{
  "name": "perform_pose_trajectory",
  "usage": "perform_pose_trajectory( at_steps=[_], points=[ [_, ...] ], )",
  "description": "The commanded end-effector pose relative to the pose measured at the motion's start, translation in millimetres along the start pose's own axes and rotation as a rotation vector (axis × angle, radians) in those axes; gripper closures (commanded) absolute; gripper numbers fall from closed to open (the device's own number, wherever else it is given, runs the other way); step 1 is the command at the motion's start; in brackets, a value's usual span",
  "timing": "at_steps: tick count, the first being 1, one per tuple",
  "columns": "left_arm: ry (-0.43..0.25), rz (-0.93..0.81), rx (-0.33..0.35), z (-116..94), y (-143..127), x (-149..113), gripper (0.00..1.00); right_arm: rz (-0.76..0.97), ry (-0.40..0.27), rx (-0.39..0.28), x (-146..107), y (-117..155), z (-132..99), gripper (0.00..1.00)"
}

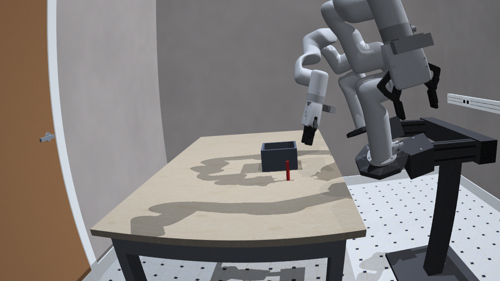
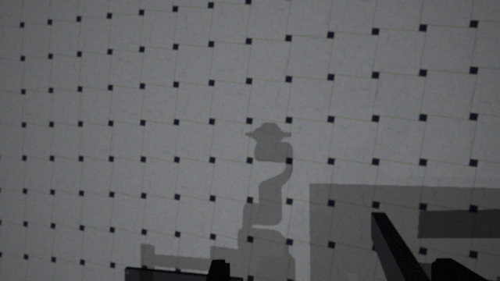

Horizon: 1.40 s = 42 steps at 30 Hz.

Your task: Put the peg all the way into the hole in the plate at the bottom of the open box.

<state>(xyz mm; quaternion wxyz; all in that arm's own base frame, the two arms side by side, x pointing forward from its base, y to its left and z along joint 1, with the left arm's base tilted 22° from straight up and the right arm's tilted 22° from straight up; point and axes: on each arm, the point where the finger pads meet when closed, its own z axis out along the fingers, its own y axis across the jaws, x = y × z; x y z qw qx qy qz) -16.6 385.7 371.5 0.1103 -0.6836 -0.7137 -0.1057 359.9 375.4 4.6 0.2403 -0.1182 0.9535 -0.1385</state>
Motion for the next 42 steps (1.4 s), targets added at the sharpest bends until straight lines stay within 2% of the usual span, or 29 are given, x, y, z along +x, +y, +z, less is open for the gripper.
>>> perform_pose_trajectory(
  at_steps=[1,8,16,29,31,35,42],
  points=[
    [0.002,0.000,0.000,-0.7,-0.1,0.4,0.00,-0.005,0.127,0.023,-4.4,-0.8,-7.1,0.56],
    [0.002,0.000,0.000,-0.7,-0.1,0.4,0.00,-0.004,0.223,0.023,-6.4,-0.6,-13.9,0.56],
    [0.002,0.000,0.000,-0.7,-0.1,0.4,0.00,-0.004,0.273,0.023,-7.3,-0.4,-17.5,0.56],
    [0.002,0.000,0.000,-0.7,-0.1,0.4,0.00,-0.004,0.293,0.021,-8.3,0.0,-18.5,0.56],
    [0.002,0.000,0.000,-0.7,-0.1,0.4,0.00,-0.004,0.293,0.020,-23.3,1.2,-6.8,0.56],
    [0.002,0.000,0.000,-0.7,-0.1,0.4,0.00,-0.004,0.293,0.020,-73.3,-1.6,38.9,0.56],
    [0.002,0.000,0.000,-0.7,-0.1,0.4,0.00,-0.004,0.292,0.020,-78.5,-2.6,44.3,0.56]
  ],
)
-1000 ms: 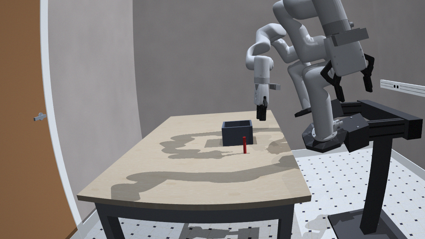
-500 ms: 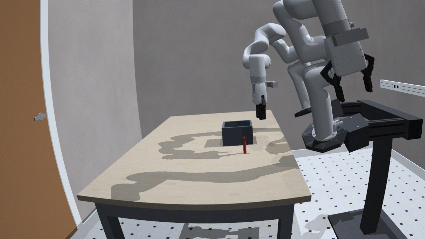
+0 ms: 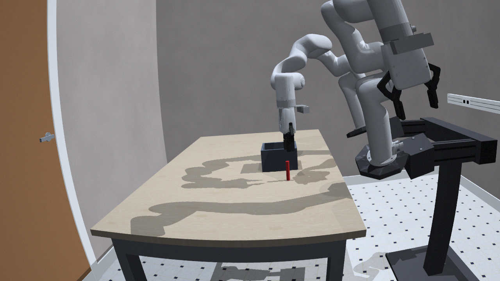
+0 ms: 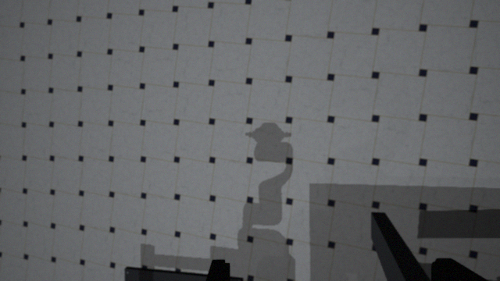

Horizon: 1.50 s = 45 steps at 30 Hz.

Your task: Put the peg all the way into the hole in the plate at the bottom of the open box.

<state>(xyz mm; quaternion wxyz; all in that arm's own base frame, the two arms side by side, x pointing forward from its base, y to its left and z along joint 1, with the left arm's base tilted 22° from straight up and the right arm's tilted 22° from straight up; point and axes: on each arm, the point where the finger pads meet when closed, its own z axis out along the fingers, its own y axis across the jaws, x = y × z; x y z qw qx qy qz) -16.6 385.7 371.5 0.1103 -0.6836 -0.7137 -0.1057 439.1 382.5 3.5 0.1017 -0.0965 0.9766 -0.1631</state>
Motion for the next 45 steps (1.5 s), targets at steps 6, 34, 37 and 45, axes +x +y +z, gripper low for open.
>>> perform_pose_trajectory(
  at_steps=[6,34,37,45],
  points=[
    [0.002,0.000,0.000,-0.7,-0.1,0.4,0.00,-0.001,0.004,0.002,-10.4,3.1,3.0,0.56],
    [0.002,0.000,0.000,-0.7,-0.1,0.4,0.00,-0.001,0.004,0.003,-12.3,4.4,64.7,0.56],
    [0.002,0.000,0.000,-0.7,-0.1,0.4,0.00,-0.001,0.004,0.003,-12.3,4.5,65.6,0.56],
    [0.002,0.000,0.000,-0.7,-0.1,0.4,0.00,-0.001,0.004,0.003,-12.3,4.5,66.8,1.00]
  ],
)
